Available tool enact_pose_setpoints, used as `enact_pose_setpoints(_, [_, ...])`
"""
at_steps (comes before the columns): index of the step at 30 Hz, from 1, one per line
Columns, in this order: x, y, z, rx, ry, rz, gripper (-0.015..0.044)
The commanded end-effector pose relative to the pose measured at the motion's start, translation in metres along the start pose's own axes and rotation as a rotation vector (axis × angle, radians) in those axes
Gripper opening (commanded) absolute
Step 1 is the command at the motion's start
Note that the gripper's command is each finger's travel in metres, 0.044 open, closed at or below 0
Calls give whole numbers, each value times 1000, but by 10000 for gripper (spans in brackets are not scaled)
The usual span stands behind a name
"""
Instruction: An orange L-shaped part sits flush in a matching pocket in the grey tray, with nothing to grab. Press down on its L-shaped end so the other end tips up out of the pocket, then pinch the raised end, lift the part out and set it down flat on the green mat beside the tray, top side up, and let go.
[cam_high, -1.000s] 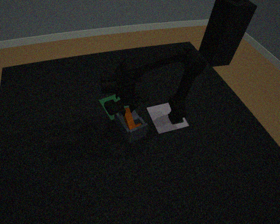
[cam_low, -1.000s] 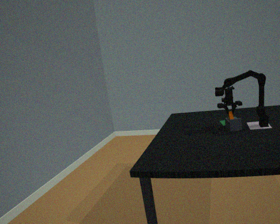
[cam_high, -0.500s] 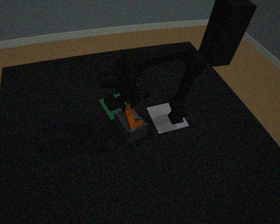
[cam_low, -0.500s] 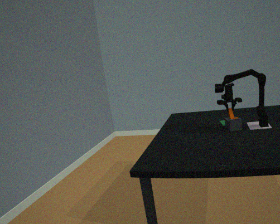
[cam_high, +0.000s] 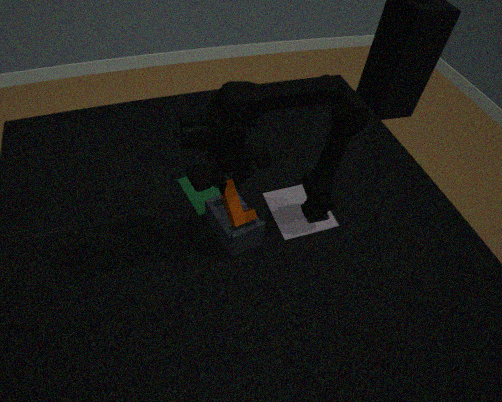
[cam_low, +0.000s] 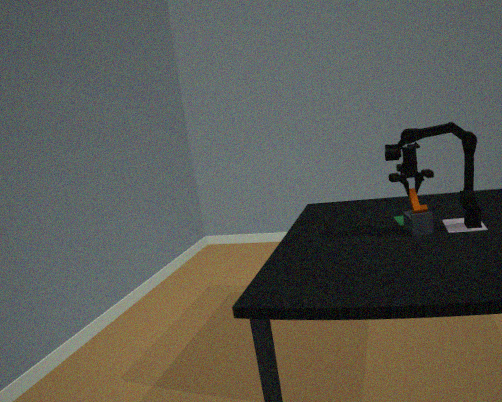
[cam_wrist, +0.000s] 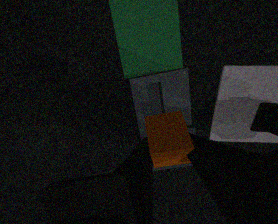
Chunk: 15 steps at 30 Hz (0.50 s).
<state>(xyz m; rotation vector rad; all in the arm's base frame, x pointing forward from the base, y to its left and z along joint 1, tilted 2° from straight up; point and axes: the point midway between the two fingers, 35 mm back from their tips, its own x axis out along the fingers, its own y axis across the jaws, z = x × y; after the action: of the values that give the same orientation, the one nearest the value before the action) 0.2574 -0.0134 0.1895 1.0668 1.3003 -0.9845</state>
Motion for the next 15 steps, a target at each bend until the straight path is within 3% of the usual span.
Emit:
enact_pose_setpoints(1, [-5,0,-1,-4,6,0,0])
enact_pose_setpoints(15, [-7,-1,17,-4,4,0,0])
